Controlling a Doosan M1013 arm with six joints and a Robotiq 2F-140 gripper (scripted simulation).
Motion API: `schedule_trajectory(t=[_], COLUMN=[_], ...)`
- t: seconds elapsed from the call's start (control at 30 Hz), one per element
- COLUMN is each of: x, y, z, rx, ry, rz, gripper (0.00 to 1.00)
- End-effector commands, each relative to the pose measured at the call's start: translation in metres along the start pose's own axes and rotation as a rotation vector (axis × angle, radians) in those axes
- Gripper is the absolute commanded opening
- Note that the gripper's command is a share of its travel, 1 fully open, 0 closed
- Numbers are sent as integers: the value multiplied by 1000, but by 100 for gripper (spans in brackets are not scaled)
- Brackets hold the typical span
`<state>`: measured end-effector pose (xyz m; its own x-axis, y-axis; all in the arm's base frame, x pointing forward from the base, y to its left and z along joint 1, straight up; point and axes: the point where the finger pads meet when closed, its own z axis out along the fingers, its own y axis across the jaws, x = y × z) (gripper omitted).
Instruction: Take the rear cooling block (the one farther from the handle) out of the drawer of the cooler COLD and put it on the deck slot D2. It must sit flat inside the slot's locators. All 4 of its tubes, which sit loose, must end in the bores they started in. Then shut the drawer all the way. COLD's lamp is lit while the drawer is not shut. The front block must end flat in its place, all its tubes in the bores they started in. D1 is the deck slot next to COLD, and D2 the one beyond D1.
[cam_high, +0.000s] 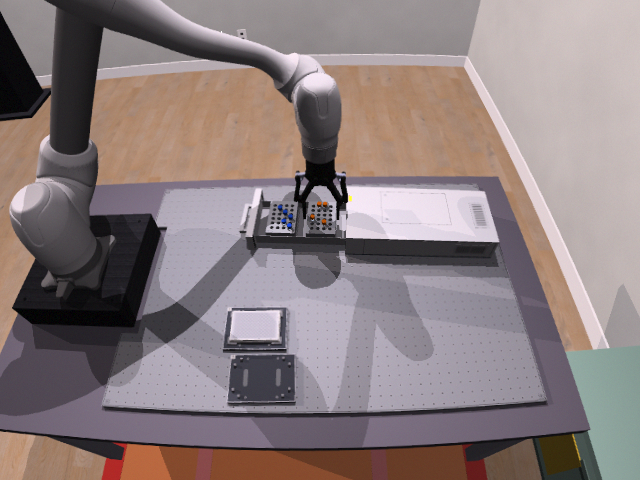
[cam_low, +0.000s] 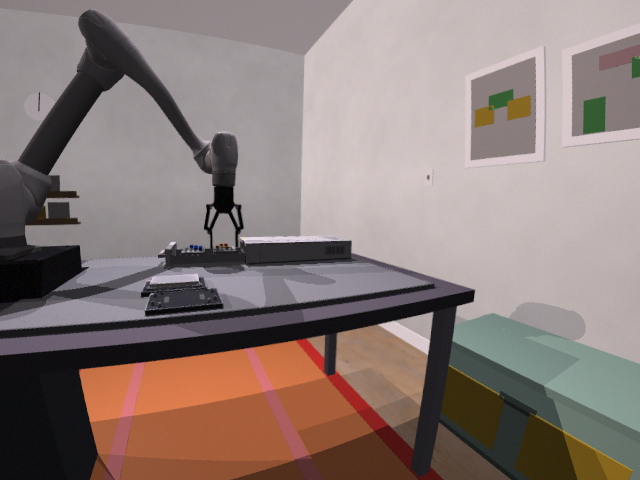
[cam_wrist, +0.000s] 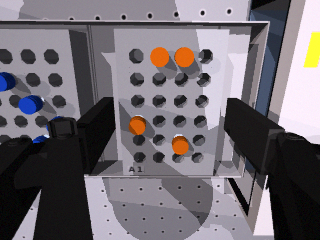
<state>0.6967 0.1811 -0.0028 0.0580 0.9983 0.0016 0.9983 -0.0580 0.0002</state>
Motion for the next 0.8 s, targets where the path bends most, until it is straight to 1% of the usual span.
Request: schedule_trajectory(t=[0.0,0.33,0.73,0.77], x=[0,0,0,0], y=[0,0,0,0], z=[3,16,16,16], rx=[-1,-1,-1,-1], ry=[1,1,1,1], rz=[0,0,0,0], gripper=[66,66,66,64])
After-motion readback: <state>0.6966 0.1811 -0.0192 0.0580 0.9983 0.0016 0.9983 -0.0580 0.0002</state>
